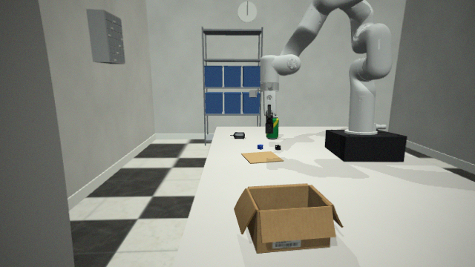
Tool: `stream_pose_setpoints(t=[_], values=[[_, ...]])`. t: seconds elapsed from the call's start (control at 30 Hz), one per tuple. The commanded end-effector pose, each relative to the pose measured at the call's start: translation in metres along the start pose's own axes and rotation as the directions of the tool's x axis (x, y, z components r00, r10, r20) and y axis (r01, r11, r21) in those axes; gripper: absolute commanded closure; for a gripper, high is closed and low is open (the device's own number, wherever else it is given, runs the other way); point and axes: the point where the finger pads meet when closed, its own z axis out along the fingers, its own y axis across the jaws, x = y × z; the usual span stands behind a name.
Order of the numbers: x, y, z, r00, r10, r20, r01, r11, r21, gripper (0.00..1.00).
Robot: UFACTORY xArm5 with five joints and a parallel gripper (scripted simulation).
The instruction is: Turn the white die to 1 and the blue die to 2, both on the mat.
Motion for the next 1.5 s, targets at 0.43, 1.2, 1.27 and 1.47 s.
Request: stream_pose_setpoints(t=[0.43,1.2,1.27,1.47], values=[[0.001,0.005,-0.002,0.971,-0.237,-0.005,0.237,0.971,0.000,0.85],[0.000,0.005,-0.001,0.969,-0.247,-0.005,0.247,0.969,0.000,0.85],[0.001,0.005,0.001,0.969,-0.247,-0.005,0.247,0.969,0.000,0.85],[0.001,0.006,0.016,0.969,-0.247,-0.005,0.247,0.969,0.000,0.85]])
